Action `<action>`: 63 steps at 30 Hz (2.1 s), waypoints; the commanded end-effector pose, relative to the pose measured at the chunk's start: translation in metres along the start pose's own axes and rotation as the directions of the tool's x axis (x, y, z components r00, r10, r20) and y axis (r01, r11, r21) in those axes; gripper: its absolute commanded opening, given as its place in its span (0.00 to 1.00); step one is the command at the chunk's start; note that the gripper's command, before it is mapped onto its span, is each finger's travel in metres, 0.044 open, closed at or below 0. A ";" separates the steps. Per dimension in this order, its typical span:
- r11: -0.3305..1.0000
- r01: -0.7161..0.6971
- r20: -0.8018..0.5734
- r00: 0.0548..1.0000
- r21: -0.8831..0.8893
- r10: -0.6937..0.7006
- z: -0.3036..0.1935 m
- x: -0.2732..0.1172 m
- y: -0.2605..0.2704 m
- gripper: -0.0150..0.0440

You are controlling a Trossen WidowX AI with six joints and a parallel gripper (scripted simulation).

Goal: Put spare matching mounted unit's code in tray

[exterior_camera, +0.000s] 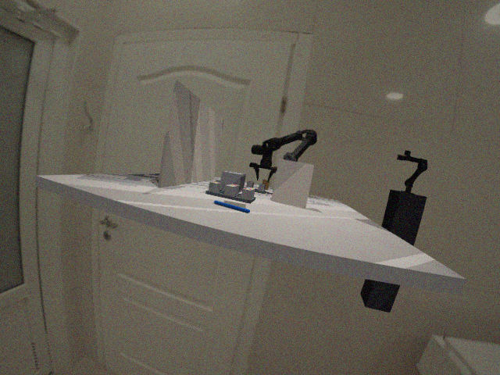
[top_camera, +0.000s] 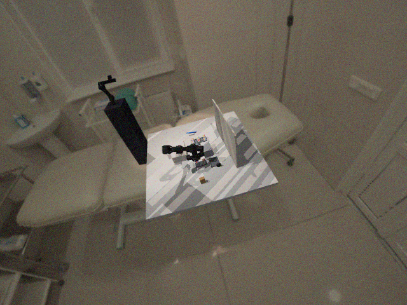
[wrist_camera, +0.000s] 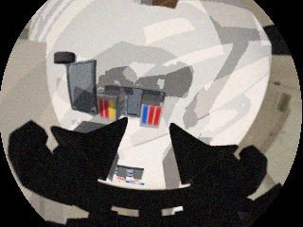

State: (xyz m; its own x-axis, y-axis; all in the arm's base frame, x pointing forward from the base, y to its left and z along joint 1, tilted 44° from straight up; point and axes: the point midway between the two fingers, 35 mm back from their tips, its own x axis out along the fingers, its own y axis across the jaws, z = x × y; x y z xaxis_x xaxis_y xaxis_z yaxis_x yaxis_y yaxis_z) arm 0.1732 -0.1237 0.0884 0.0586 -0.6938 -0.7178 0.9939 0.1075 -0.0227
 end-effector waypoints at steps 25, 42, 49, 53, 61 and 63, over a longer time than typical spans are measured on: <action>1.000 0.000 0.006 1.000 -0.006 0.000 0.002 0.046 -0.001 0.76; 1.000 0.002 0.013 1.000 -0.003 -0.002 0.004 0.052 -0.003 0.50; 1.000 0.002 0.013 1.000 -0.003 -0.002 0.004 0.052 -0.003 0.42; 1.000 0.002 0.013 1.000 -0.003 -0.002 0.004 0.052 -0.003 0.25; 1.000 0.002 0.013 1.000 -0.003 -0.002 0.004 0.051 -0.003 0.25; 1.000 0.002 0.009 1.000 -0.003 -0.002 0.003 0.046 -0.002 0.25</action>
State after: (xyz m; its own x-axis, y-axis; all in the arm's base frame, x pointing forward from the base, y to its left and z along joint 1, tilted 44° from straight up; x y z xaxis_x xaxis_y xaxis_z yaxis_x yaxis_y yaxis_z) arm 0.1732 -0.1617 0.0540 0.0552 -0.7010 -0.7110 0.9936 0.1087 -0.0301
